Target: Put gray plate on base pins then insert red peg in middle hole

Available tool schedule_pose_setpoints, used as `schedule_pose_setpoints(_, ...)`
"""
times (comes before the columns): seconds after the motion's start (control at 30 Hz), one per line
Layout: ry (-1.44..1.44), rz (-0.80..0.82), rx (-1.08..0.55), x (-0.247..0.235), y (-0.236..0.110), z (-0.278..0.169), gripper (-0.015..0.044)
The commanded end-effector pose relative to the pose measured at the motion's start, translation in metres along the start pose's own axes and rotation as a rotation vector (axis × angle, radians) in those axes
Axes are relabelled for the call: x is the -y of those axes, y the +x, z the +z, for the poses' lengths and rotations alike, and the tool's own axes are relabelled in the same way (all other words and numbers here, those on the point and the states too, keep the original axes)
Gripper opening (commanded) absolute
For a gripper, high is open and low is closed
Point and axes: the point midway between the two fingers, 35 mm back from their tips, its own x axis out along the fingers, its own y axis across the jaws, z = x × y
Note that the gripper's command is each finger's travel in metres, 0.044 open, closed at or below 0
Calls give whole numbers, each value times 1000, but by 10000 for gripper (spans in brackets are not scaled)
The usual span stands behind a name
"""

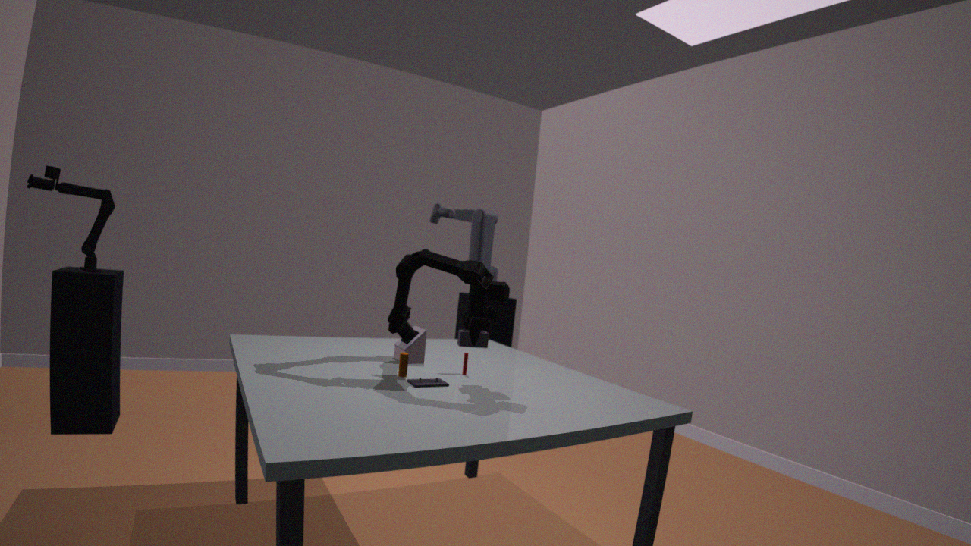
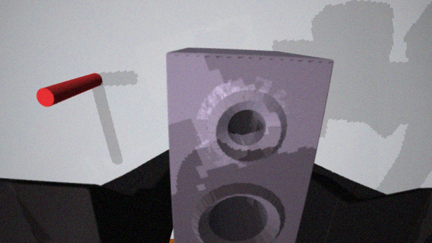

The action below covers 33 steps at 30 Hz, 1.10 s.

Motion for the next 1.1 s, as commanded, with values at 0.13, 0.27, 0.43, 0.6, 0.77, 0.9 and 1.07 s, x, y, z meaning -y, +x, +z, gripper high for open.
schedule_pose_setpoints(0.13,-40,3,9,11,9,-20,0)
schedule_pose_setpoints(0.27,-64,4,11,15,15,-31,0)
schedule_pose_setpoints(0.43,-94,4,13,21,23,-45,0)
schedule_pose_setpoints(0.6,-124,4,14,25,31,-59,0)
schedule_pose_setpoints(0.77,-155,2,13,29,39,-73,0)
schedule_pose_setpoints(0.9,-180,1,11,31,46,-84,0)
schedule_pose_setpoints(1.07,-211,0,8,33,54,-99,0)
